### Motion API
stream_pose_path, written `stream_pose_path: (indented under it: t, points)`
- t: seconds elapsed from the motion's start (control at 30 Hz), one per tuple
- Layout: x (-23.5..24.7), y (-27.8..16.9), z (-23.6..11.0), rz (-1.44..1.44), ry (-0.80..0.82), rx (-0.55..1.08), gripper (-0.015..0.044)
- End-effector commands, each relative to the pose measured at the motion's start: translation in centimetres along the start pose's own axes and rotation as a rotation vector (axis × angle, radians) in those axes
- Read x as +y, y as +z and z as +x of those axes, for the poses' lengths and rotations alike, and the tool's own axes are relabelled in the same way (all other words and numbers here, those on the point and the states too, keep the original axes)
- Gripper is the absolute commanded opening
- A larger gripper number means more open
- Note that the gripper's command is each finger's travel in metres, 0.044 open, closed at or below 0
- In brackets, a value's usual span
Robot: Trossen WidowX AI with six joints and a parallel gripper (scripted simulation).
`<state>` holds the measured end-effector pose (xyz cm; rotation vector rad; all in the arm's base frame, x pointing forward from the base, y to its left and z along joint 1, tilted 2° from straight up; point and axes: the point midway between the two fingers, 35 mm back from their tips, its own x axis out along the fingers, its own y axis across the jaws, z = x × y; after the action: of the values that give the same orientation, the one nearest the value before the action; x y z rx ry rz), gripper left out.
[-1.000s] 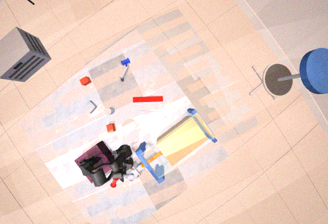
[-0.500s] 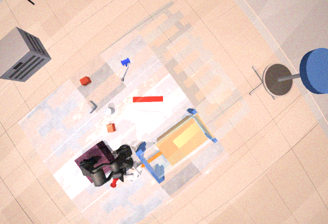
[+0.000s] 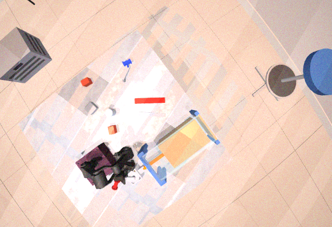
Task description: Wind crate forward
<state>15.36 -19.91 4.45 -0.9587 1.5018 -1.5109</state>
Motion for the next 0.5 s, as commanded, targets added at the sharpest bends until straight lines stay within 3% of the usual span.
stream_pose_path:
  t: [0.0, 0.47]
  points:
    - [0.34, 0.14, 0.01, -0.001, 0.000, -0.002, 0.0240]
    - [-0.64, -0.42, 0.07, 0.001, 0.001, 0.000, 0.0240]
